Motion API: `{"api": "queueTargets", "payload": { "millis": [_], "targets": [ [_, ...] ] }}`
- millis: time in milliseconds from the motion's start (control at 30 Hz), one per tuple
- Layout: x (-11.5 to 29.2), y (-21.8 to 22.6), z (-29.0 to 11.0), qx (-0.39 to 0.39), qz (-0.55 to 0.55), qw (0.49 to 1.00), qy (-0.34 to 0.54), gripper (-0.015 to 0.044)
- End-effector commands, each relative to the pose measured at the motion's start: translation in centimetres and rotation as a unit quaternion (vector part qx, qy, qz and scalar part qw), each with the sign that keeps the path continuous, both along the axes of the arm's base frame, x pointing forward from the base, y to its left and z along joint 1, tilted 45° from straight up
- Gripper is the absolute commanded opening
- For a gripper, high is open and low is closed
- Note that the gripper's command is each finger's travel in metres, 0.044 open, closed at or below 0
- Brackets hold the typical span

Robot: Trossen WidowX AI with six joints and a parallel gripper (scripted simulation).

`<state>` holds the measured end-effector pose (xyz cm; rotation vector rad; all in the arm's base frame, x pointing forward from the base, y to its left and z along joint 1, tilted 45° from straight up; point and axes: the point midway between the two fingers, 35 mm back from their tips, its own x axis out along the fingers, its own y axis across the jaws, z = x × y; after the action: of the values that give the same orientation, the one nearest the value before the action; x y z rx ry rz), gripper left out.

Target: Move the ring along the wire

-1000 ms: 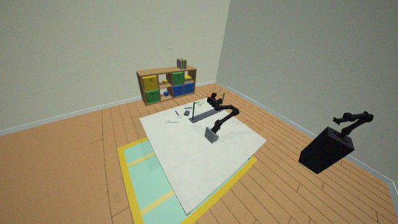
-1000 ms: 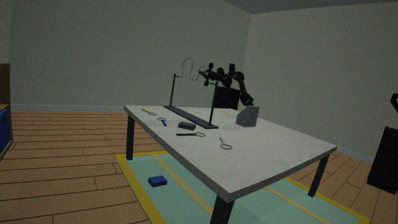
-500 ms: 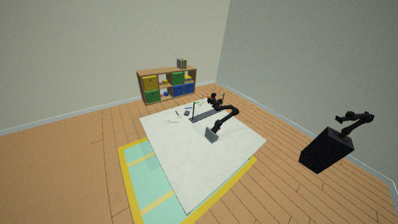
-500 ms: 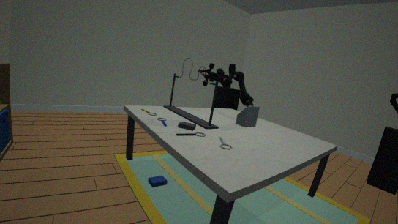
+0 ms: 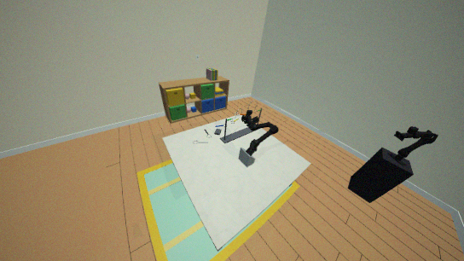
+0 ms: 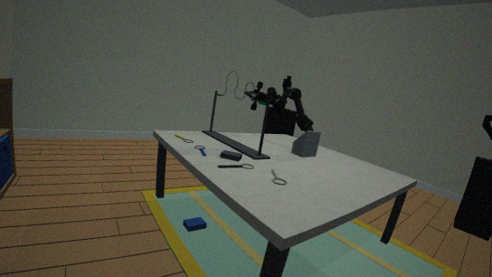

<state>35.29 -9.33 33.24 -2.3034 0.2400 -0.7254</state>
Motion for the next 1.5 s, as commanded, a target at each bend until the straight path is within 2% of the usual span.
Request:
{"api": "queueTargets", "payload": {
  "millis": [0,633,1133,1467],
  "targets": [
    [-0.1,-0.9,-1.2,0.035,-0.002,0.999,-0.002,-0.015],
    [0.1,-4.1,-6.2,0.22,0.021,0.975,-0.013,-0.015],
    [0.5,-5.1,-11.4,0.376,0.041,0.925,-0.028,-0.015],
    [0.6,-4.6,-15.2,0.482,0.044,0.874,-0.046,-0.015]
  ]
}}
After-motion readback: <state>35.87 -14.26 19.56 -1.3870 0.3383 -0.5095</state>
